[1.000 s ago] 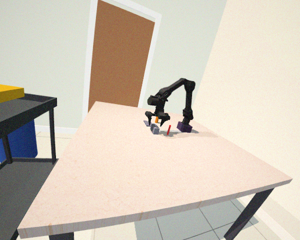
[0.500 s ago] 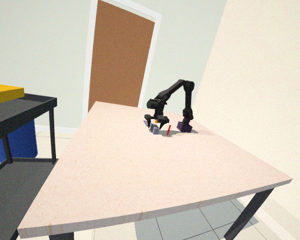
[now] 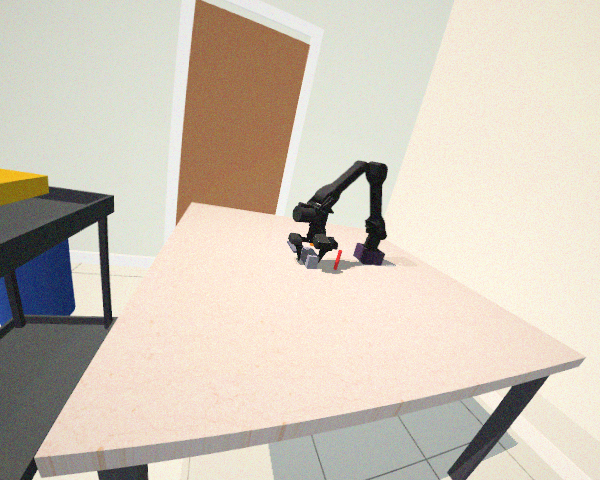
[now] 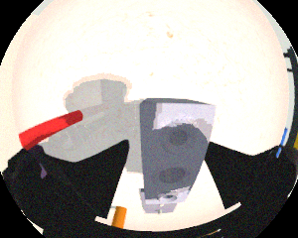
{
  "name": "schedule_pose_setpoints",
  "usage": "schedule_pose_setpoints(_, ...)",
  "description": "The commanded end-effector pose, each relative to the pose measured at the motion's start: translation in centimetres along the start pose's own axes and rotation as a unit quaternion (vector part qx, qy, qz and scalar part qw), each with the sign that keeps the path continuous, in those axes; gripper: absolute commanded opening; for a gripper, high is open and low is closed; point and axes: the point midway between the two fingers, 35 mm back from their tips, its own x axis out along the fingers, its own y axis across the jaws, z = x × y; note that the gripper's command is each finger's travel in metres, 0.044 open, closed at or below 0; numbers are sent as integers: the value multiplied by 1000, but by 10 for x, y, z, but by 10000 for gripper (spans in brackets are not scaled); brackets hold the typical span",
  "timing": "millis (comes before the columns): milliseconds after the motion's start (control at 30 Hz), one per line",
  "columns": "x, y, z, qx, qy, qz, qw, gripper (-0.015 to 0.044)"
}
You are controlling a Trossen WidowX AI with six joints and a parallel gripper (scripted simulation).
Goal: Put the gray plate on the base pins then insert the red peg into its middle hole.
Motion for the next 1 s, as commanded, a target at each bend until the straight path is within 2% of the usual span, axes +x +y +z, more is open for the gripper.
schedule_pose_setpoints(0, 2, 0, -1, 2, 3, 1, 1000, 230)
schedule_pose_setpoints(167, 2, 0, -1, 2, 3, 1, 1000, 99)
schedule_pose_setpoints(667, 2, 0, -1, 2, 3, 1, 1000, 0)
schedule_pose_setpoints(967, -12, -3, 1, 2, 3, 1, 1000, 0)
